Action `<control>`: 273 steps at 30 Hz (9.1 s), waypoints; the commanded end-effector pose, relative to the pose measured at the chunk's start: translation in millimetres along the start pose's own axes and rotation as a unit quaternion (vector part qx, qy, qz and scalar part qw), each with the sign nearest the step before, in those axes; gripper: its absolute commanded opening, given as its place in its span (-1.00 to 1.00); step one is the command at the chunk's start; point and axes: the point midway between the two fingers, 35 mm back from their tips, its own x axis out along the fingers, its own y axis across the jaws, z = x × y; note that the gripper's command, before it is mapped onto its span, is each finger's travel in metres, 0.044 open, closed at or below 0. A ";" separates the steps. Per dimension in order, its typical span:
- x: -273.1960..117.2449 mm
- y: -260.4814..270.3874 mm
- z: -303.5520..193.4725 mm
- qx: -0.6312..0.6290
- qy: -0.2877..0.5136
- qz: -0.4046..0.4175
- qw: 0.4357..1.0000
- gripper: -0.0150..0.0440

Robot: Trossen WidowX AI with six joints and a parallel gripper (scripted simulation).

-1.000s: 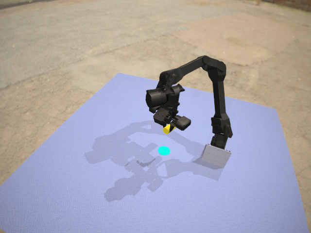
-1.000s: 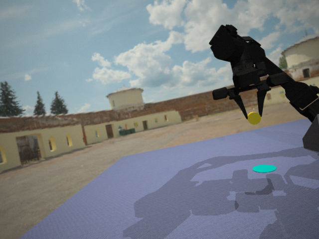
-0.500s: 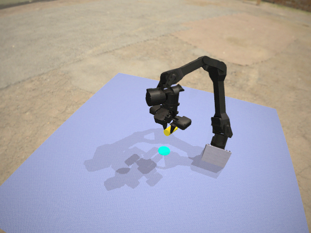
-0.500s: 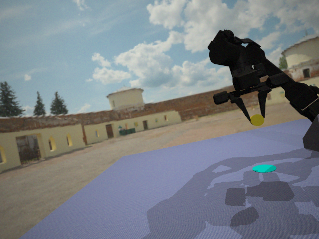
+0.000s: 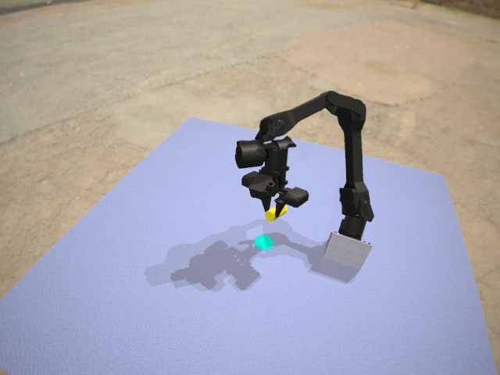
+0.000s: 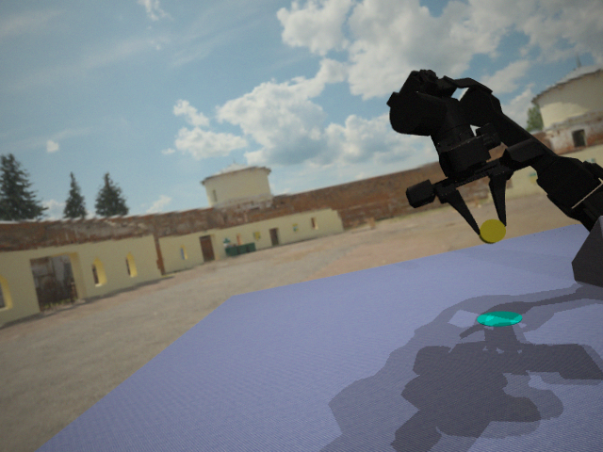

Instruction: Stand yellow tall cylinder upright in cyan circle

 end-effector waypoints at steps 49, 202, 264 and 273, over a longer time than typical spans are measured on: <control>16.0 7.8 -4.8 -0.007 -0.170 0.101 0.980 -0.14; -8.1 -6.6 -29.8 -0.056 -0.618 -0.056 0.782 -0.14; 98.9 -23.3 -44.4 -0.054 -0.612 -0.051 0.787 0.58; 95.2 -23.5 -43.8 -0.056 -0.612 -0.052 0.787 0.86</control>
